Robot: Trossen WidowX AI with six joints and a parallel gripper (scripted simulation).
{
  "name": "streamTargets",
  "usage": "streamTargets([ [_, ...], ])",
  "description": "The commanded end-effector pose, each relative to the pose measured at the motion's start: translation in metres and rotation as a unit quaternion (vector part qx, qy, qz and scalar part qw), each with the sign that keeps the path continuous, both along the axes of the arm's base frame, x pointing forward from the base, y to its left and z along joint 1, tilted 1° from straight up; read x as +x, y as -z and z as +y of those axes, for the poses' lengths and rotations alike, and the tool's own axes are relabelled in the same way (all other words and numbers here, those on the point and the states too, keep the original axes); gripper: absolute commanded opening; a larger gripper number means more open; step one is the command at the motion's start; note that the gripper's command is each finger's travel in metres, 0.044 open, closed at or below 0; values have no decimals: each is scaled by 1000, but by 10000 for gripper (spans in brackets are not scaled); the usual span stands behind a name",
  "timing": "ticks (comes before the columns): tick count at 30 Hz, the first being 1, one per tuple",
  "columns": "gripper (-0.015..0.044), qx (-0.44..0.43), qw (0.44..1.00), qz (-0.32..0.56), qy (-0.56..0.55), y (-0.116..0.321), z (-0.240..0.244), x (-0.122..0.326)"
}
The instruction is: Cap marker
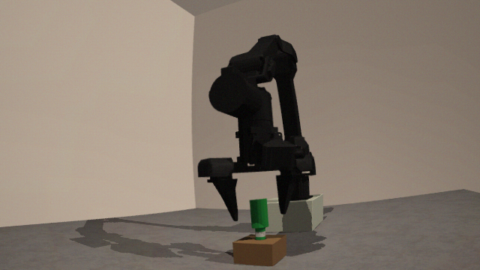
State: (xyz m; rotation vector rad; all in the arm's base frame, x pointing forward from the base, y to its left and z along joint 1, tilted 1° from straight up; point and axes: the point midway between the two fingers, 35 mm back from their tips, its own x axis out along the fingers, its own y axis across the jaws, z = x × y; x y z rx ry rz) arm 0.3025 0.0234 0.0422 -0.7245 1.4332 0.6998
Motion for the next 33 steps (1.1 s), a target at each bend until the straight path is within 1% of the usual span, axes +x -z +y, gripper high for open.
streamTargets([
  [1,440,0,1000,-5,0,-33,1,3],
  [3,440,0,1000,-5,0,-62,1,0],
  [4,440,0,1000,-5,0,-69,1,-1],
  [9,440,0,1000,-5,0,-71,1,-1],
  [11,387,1,999,-5,32,-71,0,-1],
  [14,309,5,985,-6,171,-68,-1,-2],
  [19,177,11,917,-7,400,-62,-3,-3],
  [21,125,12,903,-8,429,-61,-3,-4],
  [26,0,12,903,-8,429,-61,-3,-4],
  [33,0,12,903,-8,429,-61,-3,-4],
])
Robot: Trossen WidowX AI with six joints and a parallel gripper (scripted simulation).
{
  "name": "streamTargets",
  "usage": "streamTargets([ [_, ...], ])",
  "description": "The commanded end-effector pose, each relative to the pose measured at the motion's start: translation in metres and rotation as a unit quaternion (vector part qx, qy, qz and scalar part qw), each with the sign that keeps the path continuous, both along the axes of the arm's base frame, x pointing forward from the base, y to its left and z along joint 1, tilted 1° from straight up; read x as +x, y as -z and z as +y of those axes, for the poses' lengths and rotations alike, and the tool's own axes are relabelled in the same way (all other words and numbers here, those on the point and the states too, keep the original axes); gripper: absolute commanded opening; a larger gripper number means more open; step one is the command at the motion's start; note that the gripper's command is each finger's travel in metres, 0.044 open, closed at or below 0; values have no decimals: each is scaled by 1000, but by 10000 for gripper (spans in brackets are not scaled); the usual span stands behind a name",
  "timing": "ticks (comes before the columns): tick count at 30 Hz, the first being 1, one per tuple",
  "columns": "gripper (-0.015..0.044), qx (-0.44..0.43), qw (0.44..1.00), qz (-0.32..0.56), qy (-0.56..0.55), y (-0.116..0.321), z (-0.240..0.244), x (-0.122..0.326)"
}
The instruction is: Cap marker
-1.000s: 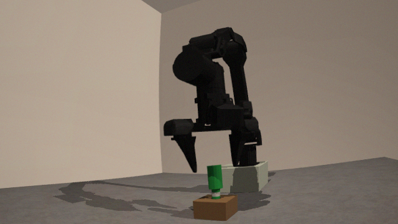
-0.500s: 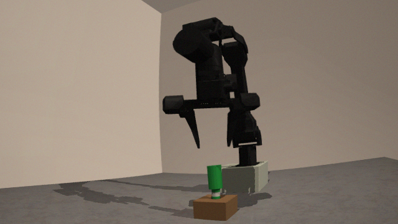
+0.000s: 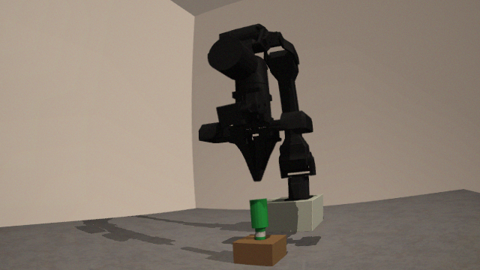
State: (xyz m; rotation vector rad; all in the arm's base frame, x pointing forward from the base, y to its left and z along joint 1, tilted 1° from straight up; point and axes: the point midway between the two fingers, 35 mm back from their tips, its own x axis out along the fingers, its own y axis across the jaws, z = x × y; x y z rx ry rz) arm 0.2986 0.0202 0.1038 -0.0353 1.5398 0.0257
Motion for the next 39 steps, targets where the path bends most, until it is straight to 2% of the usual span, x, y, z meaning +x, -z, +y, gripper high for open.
streamTargets([
  [1,0,0,1000,-1,6,0,0,0],
  [30,0,0,1000,-1,6,40,0,2],
  [39,0,1,1000,-6,3,24,0,4],
])
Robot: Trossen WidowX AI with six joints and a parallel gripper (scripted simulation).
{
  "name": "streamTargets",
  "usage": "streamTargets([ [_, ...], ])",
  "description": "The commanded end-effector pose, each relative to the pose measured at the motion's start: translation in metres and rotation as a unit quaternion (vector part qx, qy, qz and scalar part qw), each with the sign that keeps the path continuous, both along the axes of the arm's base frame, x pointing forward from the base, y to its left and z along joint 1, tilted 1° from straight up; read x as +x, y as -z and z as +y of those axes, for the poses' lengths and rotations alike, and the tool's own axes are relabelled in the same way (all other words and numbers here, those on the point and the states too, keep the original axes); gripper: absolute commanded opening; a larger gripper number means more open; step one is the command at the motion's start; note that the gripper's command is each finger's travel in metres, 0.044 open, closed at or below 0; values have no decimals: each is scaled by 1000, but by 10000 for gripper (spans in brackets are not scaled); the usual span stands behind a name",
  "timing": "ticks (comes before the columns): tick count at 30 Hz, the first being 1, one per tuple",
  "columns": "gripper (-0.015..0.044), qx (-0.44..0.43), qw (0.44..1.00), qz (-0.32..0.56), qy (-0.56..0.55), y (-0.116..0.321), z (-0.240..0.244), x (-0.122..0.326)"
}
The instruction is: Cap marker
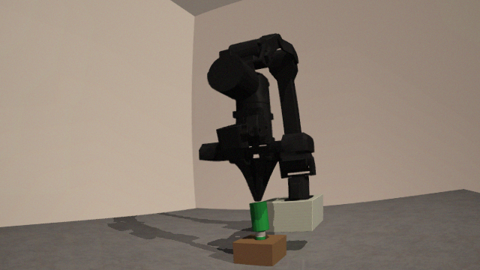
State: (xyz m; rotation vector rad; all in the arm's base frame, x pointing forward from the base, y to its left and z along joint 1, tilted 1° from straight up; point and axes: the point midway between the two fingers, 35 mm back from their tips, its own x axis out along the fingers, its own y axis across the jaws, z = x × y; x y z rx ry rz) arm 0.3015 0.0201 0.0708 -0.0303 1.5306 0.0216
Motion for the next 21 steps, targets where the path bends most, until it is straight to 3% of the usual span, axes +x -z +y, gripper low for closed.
streamTargets([
  [1,0,0,1000,-2,0,-21,0,3],
  [6,0,0,1000,-2,0,-86,1,-2],
  [11,0,0,1000,-2,0,-89,1,-2],
  [21,262,0,1000,-2,0,-89,1,-2],
])
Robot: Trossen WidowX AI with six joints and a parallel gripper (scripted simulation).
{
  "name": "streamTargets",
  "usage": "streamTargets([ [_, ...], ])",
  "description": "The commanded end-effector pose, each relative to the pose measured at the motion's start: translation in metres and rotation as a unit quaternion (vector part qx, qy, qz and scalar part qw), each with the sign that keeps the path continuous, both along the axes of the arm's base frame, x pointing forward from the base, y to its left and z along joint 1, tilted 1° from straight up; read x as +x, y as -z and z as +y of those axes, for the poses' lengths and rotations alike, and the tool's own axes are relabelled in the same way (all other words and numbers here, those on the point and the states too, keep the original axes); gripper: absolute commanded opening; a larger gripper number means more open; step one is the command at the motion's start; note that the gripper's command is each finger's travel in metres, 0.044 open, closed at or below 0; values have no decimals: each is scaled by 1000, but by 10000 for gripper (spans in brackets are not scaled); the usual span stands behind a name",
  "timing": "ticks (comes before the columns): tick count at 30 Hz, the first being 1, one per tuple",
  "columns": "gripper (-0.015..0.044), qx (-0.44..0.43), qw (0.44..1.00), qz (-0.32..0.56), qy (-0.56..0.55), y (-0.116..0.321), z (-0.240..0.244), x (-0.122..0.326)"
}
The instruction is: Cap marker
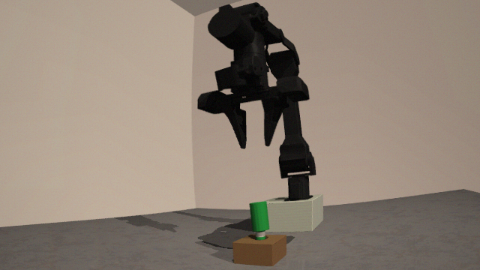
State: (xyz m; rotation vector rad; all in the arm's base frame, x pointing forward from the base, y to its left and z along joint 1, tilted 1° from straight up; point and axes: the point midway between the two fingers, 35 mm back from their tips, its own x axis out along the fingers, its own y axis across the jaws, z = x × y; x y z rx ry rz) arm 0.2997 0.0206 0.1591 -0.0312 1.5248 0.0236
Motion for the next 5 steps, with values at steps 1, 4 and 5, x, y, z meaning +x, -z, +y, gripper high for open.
streamTargets([
  [1,289,0,1000,1,1,0,0,-1],
  [4,368,0,1000,1,1,0,0,-1],
  [5,394,0,1000,1,1,0,0,-1],
])
